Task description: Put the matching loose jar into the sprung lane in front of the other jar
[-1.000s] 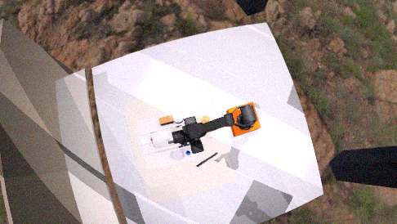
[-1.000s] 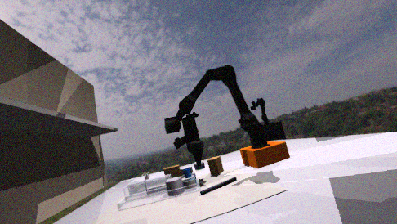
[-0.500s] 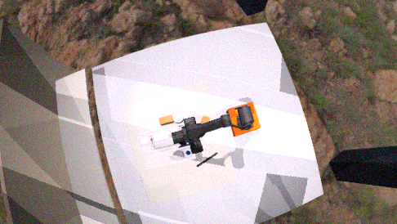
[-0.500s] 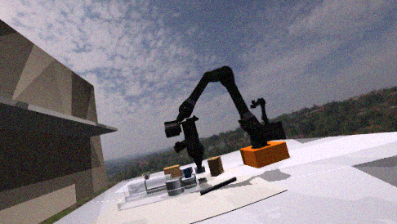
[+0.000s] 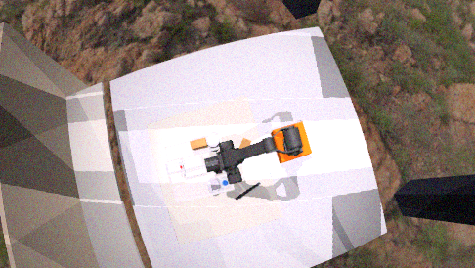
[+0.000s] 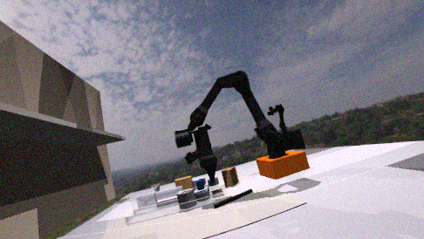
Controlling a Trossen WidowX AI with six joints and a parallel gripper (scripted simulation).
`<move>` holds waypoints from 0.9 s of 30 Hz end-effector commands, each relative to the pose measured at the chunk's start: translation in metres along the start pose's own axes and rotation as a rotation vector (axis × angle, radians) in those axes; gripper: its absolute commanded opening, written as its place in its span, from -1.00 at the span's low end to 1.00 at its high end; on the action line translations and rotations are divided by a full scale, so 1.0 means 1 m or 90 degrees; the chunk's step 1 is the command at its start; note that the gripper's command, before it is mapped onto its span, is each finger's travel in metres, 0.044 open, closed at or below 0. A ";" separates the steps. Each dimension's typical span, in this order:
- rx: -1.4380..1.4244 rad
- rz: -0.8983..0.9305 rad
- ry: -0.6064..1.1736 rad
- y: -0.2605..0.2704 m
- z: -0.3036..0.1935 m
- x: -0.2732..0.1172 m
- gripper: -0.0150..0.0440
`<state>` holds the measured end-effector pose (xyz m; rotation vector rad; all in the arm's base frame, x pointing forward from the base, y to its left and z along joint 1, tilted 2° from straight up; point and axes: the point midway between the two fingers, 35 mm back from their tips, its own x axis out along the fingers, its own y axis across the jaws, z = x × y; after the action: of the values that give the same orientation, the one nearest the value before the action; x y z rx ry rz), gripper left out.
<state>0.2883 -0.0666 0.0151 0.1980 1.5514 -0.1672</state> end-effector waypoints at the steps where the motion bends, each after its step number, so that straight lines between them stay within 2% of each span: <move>1: -0.003 0.000 0.000 0.000 0.004 0.000 -0.49; 27: -0.003 0.000 0.000 0.000 0.015 0.000 -0.49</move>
<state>0.2915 -0.0674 0.0127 0.2017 1.5801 -0.1653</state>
